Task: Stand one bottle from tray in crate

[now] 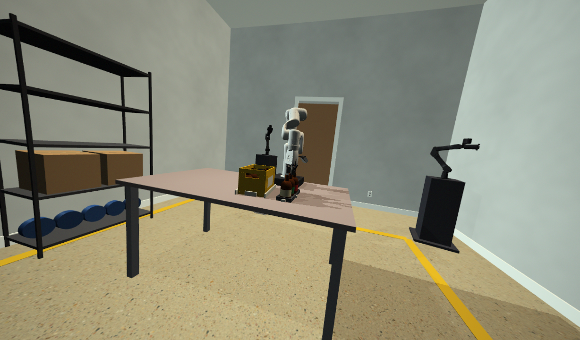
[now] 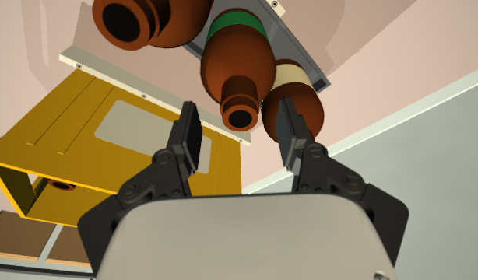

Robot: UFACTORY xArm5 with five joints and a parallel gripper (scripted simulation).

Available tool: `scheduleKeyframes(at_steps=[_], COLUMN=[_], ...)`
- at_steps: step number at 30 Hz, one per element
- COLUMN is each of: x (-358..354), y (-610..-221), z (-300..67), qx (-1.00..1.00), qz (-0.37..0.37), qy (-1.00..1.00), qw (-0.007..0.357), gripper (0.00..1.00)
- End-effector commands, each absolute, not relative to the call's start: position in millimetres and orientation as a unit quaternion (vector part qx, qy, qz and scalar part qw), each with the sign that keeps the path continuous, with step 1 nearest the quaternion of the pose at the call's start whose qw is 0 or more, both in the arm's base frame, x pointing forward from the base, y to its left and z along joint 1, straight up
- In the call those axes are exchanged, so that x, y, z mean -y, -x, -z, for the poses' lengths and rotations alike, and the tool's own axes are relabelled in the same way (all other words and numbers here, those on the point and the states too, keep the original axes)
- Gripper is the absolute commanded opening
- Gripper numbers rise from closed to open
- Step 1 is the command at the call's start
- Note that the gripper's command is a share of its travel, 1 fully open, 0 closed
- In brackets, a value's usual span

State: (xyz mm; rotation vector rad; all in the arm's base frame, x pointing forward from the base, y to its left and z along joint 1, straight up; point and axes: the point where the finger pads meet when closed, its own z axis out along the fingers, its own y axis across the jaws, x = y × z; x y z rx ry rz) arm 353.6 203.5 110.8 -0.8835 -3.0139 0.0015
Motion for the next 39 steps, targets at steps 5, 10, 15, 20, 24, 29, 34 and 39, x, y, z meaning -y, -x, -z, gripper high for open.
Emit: scheduleKeyframes(at_steps=[5,10,15,20,24,29,34,39], x=[-204,-204,-204,-204,-204,-204,-204,-204], y=[-355,-355,-355,-355,-355,-355,-355,-355], z=[-103,-99,-97,-95,-95,-95,-95,-95], qx=[0.960,0.960,0.960,0.960,0.960,0.960,0.960,0.960], qz=[0.001,0.001,0.001,0.001,0.001,0.001,0.001,0.001], qy=[0.281,0.281,0.281,0.281,0.281,0.281,0.281,0.281], qw=[-0.001,-0.001,-0.001,-0.001,-0.001,-0.001,-0.001,-0.001], gripper=[0.65,0.65,0.65,0.65,0.65,0.65,0.65,0.00])
